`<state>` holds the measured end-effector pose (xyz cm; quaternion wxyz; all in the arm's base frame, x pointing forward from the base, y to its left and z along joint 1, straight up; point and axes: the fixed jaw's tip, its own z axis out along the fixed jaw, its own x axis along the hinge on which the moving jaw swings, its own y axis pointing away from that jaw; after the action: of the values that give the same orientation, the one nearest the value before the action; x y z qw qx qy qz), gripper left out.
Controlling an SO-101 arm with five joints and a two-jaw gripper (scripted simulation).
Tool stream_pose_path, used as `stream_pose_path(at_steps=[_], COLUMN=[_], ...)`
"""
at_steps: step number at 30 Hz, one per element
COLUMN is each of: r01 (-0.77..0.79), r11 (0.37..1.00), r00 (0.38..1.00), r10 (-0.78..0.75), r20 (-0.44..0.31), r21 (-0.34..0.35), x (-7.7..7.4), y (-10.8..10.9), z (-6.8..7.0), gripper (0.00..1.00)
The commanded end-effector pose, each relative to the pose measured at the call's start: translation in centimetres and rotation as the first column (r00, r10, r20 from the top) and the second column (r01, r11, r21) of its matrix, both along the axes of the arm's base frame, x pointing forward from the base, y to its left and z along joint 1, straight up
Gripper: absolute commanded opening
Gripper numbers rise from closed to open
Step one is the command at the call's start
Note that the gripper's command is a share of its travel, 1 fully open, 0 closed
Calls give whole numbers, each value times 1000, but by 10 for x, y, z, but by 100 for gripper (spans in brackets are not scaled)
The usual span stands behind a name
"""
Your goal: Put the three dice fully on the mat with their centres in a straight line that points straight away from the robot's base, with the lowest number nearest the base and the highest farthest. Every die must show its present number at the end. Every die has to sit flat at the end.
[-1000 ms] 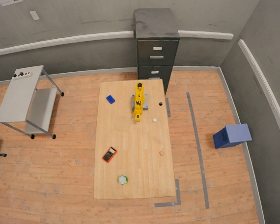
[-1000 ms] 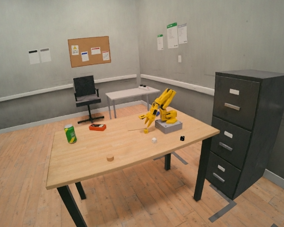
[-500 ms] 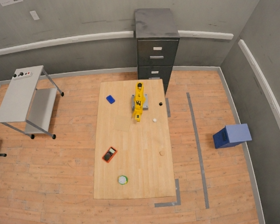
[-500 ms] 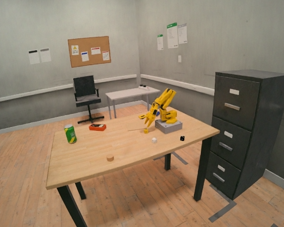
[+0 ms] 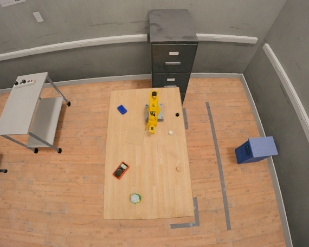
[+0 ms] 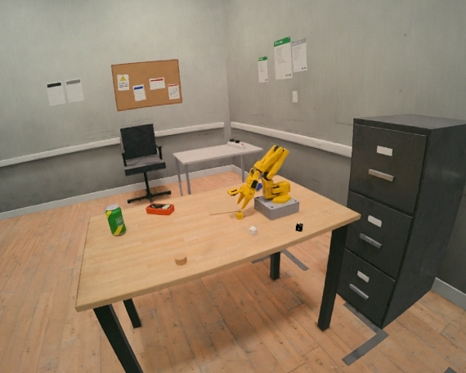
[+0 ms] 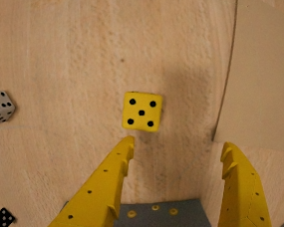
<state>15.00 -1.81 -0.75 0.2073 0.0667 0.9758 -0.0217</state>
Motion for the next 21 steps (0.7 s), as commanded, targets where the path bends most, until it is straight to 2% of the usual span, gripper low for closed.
stream_pose_path(at_steps=[1, 21], r01=[0, 1], r11=[1000, 1000], r00=[1000, 1000], r10=[0, -1], r20=[-16, -4], r21=[0, -2], x=[-5, -2], y=[0, -1], z=[-2, -2], gripper=[31, 31])
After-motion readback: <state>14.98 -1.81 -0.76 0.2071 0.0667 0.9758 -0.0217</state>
